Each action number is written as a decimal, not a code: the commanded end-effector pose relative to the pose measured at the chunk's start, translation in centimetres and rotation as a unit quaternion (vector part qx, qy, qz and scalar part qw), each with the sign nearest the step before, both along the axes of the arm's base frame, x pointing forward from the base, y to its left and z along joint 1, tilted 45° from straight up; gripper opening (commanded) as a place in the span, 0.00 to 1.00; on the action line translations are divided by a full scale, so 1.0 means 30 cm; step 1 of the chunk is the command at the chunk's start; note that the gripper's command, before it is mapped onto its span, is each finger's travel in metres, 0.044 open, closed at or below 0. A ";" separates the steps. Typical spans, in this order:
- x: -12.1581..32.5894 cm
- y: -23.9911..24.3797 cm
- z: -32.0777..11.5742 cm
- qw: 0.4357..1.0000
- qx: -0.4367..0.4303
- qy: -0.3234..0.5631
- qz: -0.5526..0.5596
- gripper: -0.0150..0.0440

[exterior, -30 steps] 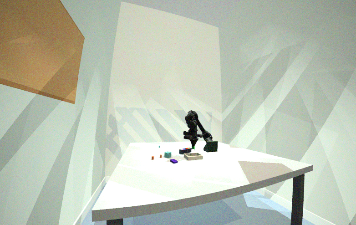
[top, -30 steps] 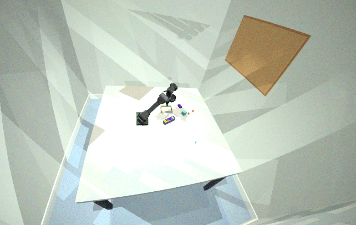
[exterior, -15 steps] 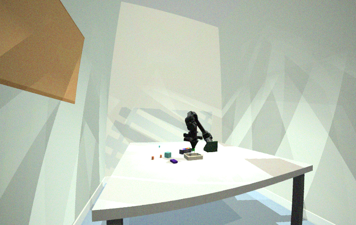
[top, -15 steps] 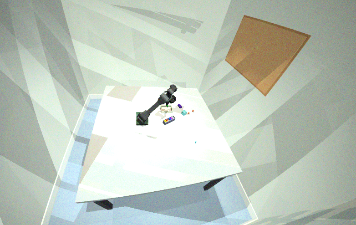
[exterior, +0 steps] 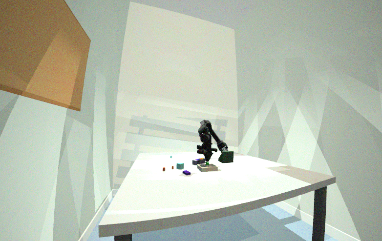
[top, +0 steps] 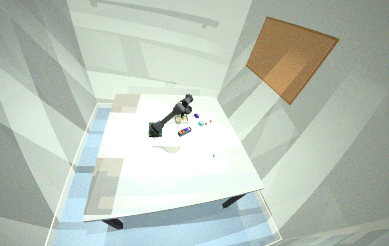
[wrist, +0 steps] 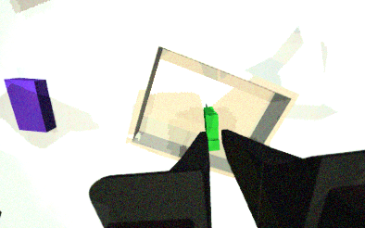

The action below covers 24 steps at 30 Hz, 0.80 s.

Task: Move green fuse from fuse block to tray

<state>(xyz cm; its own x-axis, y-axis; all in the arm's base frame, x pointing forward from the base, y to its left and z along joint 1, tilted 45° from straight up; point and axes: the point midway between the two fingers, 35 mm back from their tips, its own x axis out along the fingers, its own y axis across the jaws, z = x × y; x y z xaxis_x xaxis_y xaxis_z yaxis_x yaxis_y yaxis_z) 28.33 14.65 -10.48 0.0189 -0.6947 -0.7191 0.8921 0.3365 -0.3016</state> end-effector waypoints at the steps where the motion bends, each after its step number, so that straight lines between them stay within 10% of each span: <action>1: -0.001 0.002 0.002 1.000 0.000 0.000 0.001 0.48; 9: 0.000 0.009 0.008 1.000 0.000 0.000 0.001 0.81; 24: 0.000 0.083 0.086 1.000 -0.002 0.001 0.006 0.81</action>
<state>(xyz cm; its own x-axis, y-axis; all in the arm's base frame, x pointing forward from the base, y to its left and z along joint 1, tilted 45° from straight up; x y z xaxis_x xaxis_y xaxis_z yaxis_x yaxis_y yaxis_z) 28.33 17.14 -7.88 0.0268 -0.6971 -0.7165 0.8875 0.3465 -0.3039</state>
